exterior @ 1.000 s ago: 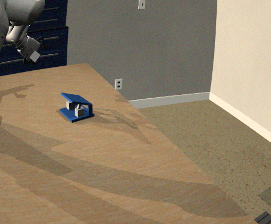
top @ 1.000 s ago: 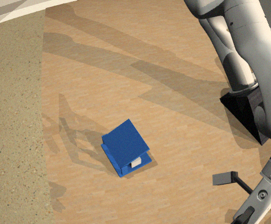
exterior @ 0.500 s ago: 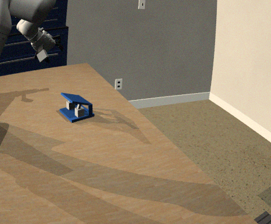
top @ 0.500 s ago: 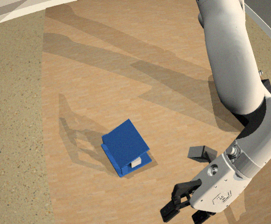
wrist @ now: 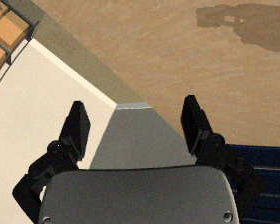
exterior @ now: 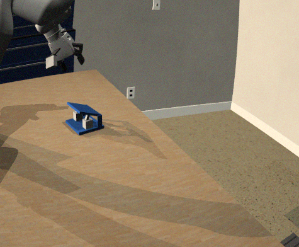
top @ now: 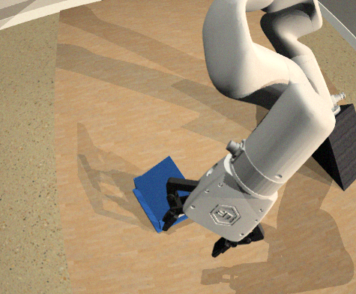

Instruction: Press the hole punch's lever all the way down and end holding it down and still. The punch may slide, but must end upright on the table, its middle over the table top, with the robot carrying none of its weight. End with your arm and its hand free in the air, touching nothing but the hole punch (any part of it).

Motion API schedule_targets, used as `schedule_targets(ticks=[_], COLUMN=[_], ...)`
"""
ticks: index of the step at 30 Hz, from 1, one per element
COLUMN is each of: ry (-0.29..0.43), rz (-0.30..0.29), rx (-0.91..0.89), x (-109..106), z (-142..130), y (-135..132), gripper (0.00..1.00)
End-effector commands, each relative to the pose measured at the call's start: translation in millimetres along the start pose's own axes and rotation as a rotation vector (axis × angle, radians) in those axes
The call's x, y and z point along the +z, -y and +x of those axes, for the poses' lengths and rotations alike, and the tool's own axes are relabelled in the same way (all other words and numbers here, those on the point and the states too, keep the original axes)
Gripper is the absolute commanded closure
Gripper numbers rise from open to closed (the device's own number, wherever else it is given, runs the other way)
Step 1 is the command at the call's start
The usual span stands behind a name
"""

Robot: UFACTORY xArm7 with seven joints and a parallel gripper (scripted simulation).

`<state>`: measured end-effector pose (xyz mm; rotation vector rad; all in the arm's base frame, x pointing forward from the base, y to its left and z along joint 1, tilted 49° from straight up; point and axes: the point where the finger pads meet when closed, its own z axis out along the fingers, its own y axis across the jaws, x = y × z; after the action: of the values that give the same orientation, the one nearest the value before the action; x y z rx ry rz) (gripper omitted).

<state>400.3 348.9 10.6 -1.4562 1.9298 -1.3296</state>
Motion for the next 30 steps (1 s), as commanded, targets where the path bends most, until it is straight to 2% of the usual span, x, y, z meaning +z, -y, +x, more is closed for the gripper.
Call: schedule_targets(ticks=[1,15,17,18,24,30], ry=[-0.083,-0.323,-0.323,-0.377,-0.481,-0.497], rz=[-0.043,-0.163,-0.163,-0.192,-0.248,-0.257], rx=[0.137,0.473,0.473,0.543,0.670,0.688], x=[1,6,6,4,0,-1], z=[28,107,107,124,156,161], y=[27,67,67,72,78,79], gripper=[0.00,0.00,0.00,0.00,0.00,0.00])
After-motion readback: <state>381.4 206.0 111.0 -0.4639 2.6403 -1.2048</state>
